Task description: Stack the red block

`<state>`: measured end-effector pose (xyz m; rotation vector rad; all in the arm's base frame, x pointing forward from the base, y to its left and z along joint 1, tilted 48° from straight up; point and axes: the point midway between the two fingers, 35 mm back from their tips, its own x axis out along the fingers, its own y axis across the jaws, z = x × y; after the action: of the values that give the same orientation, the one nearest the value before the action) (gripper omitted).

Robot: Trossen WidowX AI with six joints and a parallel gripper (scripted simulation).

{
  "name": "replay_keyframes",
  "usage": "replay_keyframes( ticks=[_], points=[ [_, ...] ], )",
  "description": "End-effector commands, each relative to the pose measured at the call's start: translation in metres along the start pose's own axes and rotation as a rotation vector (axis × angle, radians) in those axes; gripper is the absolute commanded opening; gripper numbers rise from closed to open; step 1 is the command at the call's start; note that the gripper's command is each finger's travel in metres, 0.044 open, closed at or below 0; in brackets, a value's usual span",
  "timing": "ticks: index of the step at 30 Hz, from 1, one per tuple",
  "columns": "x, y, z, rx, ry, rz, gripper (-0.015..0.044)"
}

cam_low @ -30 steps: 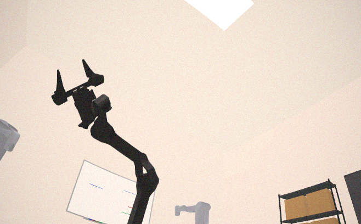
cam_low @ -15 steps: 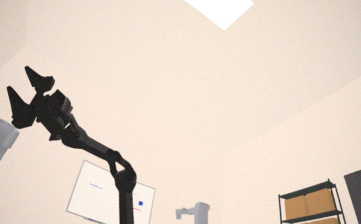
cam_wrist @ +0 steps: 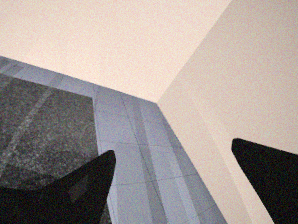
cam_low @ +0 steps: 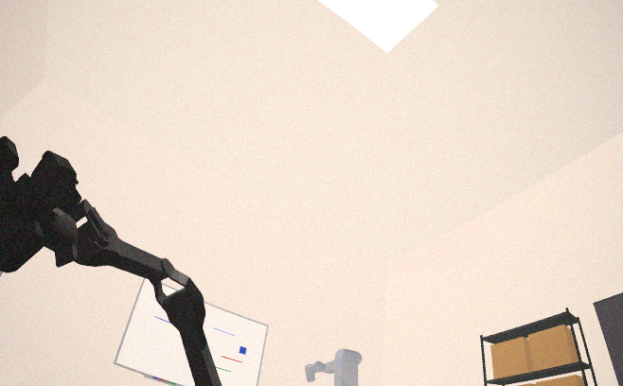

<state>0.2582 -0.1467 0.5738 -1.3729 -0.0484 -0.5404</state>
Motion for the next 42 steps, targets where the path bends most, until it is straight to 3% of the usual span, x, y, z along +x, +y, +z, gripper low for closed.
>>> replay_keyframes(
  ticks=[1, 4, 9, 21, 32, 42],
  points=[
    [0.027, 0.052, -0.004, 0.172, 0.025, 0.135, 0.0440],
    [0.046, 0.098, 0.001, 0.311, 0.053, 0.253, 0.0440],
    [0.057, 0.146, 0.019, 0.311, 0.013, 0.381, 0.0440],
    [0.063, 0.325, 0.064, 0.632, 0.295, 0.790, 0.0440],
    [-0.006, 0.479, 0.119, 0.673, 0.677, 1.062, 0.0440],
    [-0.105, 0.575, 0.151, 0.504, 0.986, 1.102, 0.0440]
  ],
)
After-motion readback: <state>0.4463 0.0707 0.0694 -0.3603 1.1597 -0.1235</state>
